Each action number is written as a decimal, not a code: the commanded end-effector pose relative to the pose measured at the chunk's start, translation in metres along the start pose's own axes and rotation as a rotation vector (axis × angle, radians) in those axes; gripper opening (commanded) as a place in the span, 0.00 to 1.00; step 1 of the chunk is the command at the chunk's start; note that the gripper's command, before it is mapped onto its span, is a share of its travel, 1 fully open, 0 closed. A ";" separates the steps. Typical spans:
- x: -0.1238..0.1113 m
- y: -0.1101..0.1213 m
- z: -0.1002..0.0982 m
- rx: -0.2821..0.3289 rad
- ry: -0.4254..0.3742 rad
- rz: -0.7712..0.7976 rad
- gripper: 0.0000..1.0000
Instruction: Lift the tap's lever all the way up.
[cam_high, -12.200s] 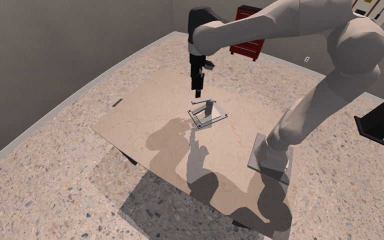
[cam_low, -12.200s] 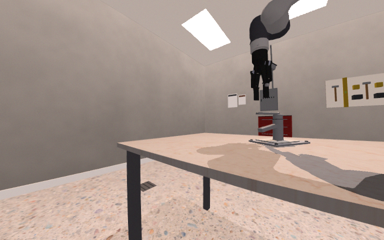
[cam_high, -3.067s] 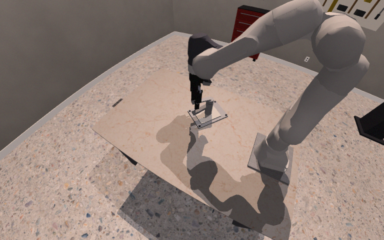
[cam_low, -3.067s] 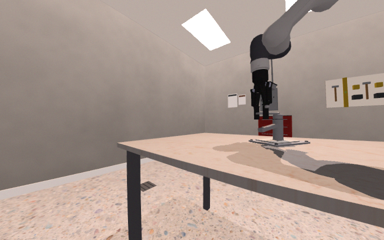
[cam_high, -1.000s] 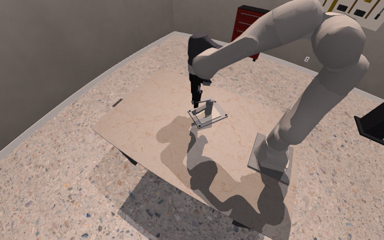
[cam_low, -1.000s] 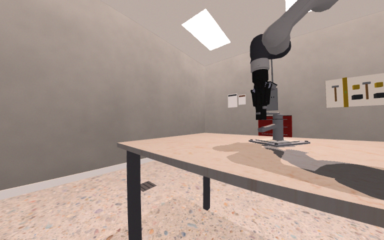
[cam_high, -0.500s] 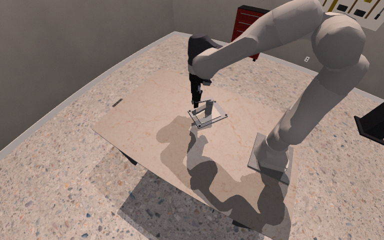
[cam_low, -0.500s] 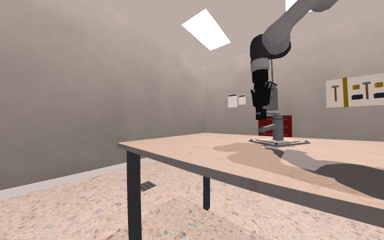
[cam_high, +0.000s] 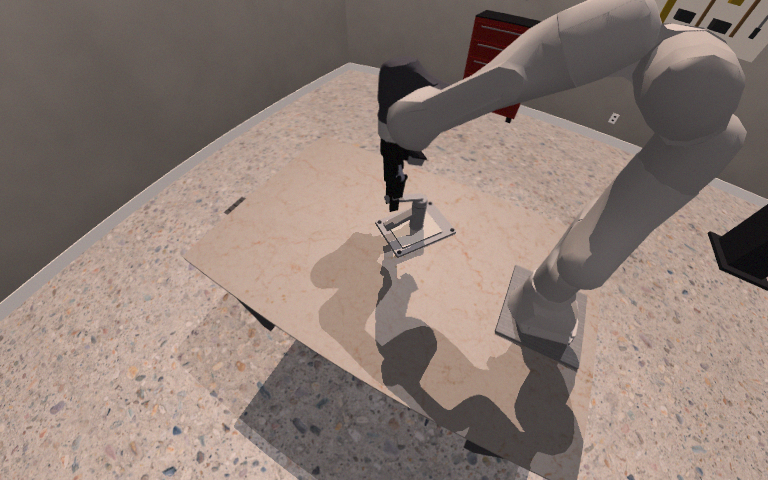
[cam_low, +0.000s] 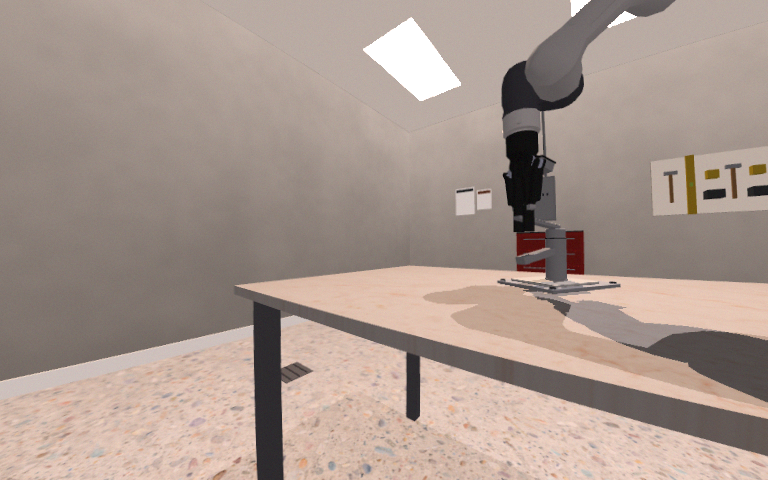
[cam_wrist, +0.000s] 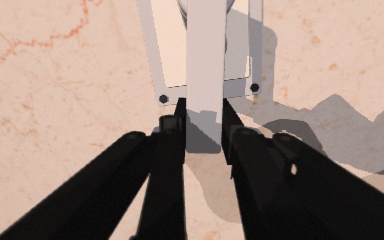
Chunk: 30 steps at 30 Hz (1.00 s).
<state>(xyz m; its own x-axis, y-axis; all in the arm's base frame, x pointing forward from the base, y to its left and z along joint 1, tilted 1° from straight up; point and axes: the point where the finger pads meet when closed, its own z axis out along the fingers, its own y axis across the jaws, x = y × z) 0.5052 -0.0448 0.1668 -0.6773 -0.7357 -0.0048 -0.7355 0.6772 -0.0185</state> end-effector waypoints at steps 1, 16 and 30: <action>0.006 0.000 -0.010 -0.004 0.002 -0.003 0.10; 0.009 0.000 -0.017 -0.004 0.002 -0.003 0.10; 0.009 0.000 -0.017 -0.004 0.002 -0.003 0.10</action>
<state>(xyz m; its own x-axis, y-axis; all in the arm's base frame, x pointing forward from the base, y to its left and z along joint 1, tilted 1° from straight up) 0.5007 -0.0494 0.1809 -0.6765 -0.7365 -0.0055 -0.7363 0.6764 -0.0175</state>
